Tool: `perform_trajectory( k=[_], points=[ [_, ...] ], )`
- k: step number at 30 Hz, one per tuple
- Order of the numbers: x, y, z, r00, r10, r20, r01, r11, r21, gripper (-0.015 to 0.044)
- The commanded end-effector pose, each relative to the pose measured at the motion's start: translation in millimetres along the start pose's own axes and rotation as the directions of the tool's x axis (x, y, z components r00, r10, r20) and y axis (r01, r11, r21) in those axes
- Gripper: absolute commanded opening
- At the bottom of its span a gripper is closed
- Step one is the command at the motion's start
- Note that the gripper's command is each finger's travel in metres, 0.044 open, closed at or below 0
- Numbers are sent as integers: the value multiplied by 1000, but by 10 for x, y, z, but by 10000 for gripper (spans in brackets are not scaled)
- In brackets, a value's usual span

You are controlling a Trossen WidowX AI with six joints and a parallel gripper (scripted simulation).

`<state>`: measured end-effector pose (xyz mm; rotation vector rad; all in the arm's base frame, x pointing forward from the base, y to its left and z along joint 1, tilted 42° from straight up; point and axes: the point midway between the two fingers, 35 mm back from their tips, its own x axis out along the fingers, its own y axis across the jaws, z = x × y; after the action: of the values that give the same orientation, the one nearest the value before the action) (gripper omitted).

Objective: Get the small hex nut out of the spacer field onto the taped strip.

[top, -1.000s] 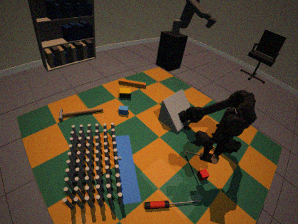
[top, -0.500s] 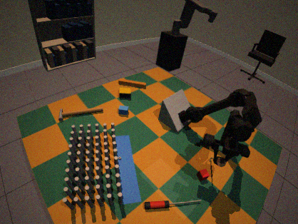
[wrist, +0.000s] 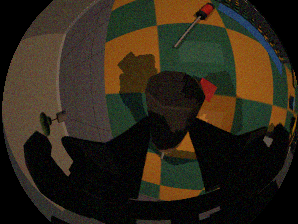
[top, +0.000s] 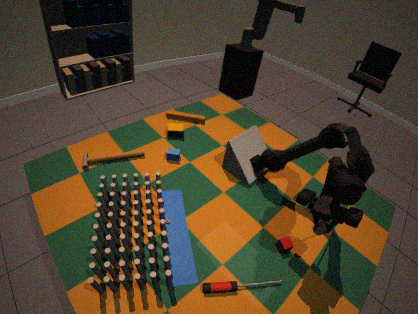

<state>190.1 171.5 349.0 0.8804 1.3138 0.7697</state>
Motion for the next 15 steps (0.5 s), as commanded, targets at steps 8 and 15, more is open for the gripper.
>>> perform_trajectory(
  k=[8,15],
  points=[
    [22,254,-269,991,69,-113,-25,936,350,0],
    [23,390,-439,978,104,-183,12,838,545,0]
  ],
)
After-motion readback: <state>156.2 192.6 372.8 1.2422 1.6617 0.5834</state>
